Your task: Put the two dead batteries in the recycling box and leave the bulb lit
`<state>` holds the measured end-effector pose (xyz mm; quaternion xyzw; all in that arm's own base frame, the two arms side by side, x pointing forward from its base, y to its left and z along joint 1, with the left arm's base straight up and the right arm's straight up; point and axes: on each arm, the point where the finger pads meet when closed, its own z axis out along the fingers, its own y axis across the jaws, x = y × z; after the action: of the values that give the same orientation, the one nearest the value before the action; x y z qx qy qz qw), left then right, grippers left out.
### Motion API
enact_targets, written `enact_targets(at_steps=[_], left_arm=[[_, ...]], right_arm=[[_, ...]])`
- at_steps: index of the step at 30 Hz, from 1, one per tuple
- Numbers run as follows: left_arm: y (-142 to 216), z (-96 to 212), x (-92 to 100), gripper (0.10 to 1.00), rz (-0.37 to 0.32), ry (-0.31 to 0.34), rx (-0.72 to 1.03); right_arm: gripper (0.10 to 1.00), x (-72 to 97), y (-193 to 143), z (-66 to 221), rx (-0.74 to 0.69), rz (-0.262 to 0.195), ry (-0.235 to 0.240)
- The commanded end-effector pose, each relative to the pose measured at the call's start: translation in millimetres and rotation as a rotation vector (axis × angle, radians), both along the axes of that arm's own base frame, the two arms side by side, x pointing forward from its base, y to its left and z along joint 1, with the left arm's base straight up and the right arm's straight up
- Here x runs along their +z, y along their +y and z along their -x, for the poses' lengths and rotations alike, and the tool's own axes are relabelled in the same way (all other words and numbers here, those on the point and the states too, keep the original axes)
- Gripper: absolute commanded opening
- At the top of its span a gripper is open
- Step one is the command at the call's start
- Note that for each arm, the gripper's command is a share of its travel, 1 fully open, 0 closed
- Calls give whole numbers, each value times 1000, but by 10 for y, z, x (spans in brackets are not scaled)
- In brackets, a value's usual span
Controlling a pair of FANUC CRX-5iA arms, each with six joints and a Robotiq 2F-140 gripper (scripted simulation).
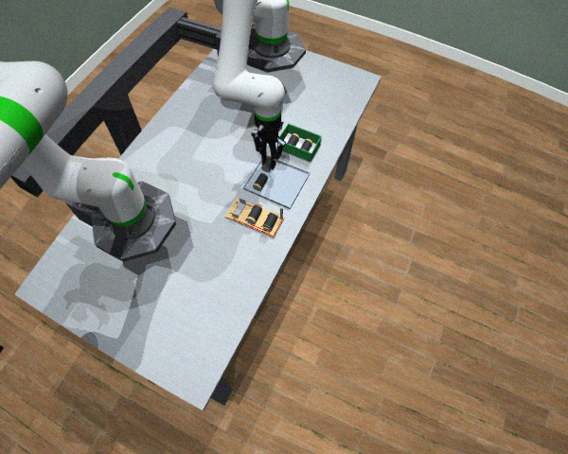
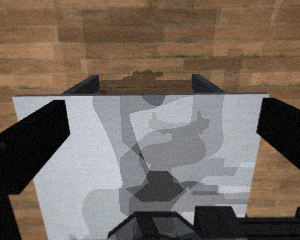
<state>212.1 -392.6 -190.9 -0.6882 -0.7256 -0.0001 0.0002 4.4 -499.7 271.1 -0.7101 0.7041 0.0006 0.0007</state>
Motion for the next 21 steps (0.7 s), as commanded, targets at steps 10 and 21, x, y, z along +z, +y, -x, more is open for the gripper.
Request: enact_targets(at_steps=[10,21], left_arm=[[-8,-4,6,244,2,-1,0],[-8,-4,155,244,2,-1,0]], right_arm=[[1000,9,-2,2,0,2,0],[1000,9,-2,2,0,2,0]])
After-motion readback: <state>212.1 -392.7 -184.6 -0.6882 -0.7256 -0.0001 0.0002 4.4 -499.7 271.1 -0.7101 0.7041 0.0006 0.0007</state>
